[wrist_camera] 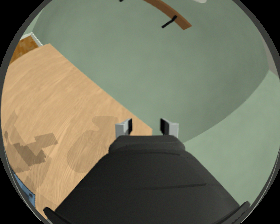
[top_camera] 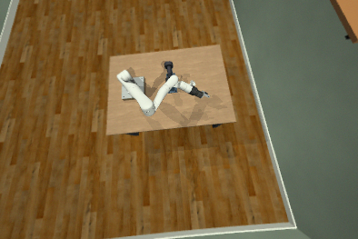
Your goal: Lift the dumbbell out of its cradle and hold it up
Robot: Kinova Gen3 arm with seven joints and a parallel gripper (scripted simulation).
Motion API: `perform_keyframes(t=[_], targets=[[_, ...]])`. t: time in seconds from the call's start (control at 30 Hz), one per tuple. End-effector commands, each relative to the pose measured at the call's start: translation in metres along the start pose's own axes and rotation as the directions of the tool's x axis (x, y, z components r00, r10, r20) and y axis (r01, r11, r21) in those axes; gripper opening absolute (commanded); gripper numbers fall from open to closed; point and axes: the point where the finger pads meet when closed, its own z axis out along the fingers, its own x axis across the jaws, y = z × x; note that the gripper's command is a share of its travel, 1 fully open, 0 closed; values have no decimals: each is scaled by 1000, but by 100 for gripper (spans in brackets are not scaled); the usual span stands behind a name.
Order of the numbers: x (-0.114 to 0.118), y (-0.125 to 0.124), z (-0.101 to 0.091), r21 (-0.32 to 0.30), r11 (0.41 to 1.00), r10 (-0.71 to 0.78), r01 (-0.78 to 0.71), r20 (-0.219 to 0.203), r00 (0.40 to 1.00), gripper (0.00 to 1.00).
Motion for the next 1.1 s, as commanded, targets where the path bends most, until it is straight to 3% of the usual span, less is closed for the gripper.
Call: perform_keyframes(t=[0.0, 0.5, 0.67, 0.83, 0.93, 1.0, 1.07], targets=[[-5, -11, -10, -7, 1000, 22, -22, -1, 1000, 100], [-25, -12, -74, -206, 930, 298, -304, -58, 953, 100], [-37, -15, -108, -303, 839, 441, -453, -111, 891, 100], [-49, -18, -145, -389, 710, 566, -588, -181, 804, 100], [-56, -19, -166, -431, 617, 630, -658, -230, 741, 100], [-56, -19, -166, -431, 617, 630, -658, -230, 741, 100], [-60, -20, -180, -455, 551, 667, -700, -263, 696, 100]])
